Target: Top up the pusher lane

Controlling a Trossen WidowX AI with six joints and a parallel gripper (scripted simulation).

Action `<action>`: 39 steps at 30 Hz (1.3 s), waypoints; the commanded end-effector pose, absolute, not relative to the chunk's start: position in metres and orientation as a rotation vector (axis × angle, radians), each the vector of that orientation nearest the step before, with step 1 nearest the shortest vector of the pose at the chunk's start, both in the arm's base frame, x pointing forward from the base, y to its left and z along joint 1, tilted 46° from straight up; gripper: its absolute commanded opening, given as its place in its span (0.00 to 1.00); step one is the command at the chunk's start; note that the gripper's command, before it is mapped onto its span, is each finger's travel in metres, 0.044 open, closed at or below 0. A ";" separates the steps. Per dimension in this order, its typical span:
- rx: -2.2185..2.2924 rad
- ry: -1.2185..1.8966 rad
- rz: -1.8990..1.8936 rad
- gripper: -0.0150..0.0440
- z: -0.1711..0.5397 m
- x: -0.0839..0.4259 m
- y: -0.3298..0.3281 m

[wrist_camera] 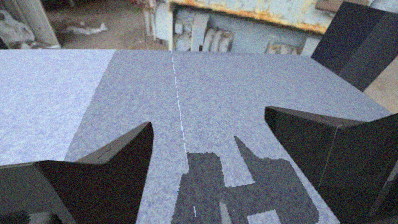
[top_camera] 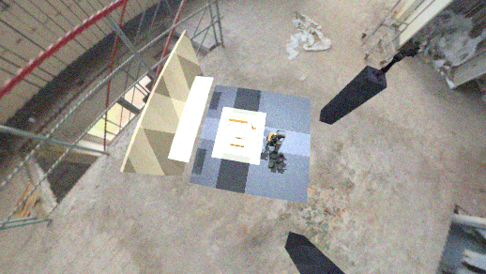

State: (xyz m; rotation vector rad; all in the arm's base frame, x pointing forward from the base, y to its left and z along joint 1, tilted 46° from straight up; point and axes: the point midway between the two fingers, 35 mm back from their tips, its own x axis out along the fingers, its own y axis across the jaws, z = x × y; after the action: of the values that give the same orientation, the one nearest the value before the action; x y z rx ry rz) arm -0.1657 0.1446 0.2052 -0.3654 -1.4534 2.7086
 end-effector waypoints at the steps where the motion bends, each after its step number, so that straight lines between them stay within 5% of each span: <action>1: -0.370 -1.448 2.706 0.98 0.205 -0.165 0.145; 9: -0.608 -1.086 2.502 1.00 0.213 -0.110 0.199; 22: -0.688 -0.076 2.049 1.00 0.195 0.041 0.233; 39: -0.067 1.156 1.196 1.00 0.117 0.170 0.102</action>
State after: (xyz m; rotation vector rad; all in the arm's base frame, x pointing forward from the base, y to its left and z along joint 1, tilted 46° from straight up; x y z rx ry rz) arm 0.1604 0.1385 0.1293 -0.2586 0.9397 1.3882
